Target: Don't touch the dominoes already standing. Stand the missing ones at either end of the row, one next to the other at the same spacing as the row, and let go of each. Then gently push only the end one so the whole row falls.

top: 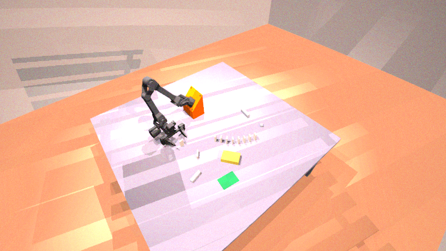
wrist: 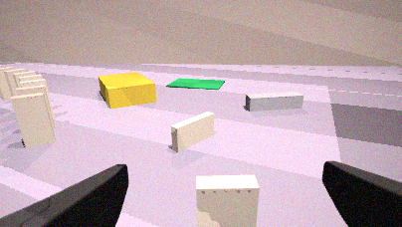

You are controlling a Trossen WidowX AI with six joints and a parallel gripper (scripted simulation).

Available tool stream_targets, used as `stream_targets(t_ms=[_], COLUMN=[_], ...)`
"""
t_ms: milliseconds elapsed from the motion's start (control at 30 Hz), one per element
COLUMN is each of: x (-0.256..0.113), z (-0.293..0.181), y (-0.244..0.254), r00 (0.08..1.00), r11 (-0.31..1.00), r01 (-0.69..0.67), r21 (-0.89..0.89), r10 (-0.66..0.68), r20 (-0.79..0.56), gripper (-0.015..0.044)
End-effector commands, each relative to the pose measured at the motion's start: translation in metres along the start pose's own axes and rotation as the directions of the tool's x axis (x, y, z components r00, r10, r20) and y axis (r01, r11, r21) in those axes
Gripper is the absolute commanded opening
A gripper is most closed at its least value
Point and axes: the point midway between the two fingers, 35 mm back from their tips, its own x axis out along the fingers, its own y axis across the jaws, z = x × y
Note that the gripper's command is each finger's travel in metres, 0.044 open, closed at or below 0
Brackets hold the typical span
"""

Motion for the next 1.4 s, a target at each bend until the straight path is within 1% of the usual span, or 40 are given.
stream_targets(t_ms=[0,167,333,400,600,733,833,933,1033,1100,1167,1267,1367], x=[-0.001,-0.004,-0.004,-0.001,0.020,0.040,0.055,0.064,0.063,0.059,0.053,0.041,0.025], z=[0.015,0.046,0.047,0.045,0.036,0.035,0.038,0.043,0.047,0.050,0.054,0.063,0.077], y=[-0.001,0.000,0.000,-0.001,-0.001,0.002,0.005,0.009,0.020,0.026,0.028,0.025,0.010], r00=[1.000,1.000,1.000,1.000,0.974,0.920,0.849,0.757,0.627,0.529,0.429,0.289,0.152], r11=[1.000,1.000,1.000,0.999,0.975,0.934,0.899,0.878,0.878,0.892,0.914,0.956,0.993], r01=[-0.001,0.000,-0.001,-0.014,-0.086,-0.117,-0.109,-0.071,-0.039,-0.019,0.000,0.016,0.019], r21=[0.002,0.004,0.007,0.030,0.203,0.338,0.424,0.473,0.477,0.452,0.405,0.293,0.119], r10=[0.001,0.000,0.001,0.015,0.125,0.230,0.306,0.357,0.393,0.393,0.366,0.276,0.114], r20=[0.001,-0.001,-0.004,-0.024,-0.188,-0.318,-0.431,-0.547,-0.673,-0.752,-0.826,-0.917,-0.982], gripper=[0.0440,0.0440,0.0440,0.0440,0.0440,0.0440,0.0440,0.0440,0.0440,0.0440,0.0440,0.0440,0.0440])
